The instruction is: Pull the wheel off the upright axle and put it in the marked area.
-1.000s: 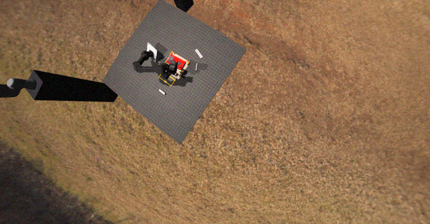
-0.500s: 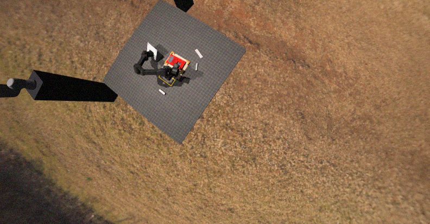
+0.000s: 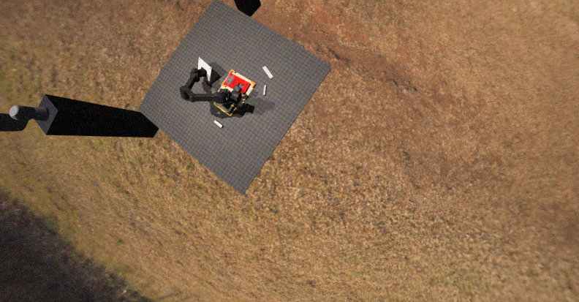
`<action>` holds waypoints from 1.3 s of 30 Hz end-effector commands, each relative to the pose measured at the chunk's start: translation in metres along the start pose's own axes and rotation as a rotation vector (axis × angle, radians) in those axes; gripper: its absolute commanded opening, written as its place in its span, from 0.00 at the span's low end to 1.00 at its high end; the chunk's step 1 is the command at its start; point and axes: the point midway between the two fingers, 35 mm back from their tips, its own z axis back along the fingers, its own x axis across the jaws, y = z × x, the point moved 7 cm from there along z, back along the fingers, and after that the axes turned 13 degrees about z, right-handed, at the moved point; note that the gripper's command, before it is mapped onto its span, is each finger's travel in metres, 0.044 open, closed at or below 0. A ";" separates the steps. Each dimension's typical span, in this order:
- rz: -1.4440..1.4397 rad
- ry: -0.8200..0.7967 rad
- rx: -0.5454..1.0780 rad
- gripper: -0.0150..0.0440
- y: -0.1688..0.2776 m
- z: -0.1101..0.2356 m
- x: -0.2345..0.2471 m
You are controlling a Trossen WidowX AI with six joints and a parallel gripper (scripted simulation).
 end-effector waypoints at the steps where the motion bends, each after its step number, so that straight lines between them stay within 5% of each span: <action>1: -0.002 0.000 0.000 0.39 0.000 0.001 0.000; 5: -0.002 0.000 -0.001 0.25 0.000 0.002 0.000; 39: 0.000 0.001 -0.004 0.25 0.000 0.013 0.000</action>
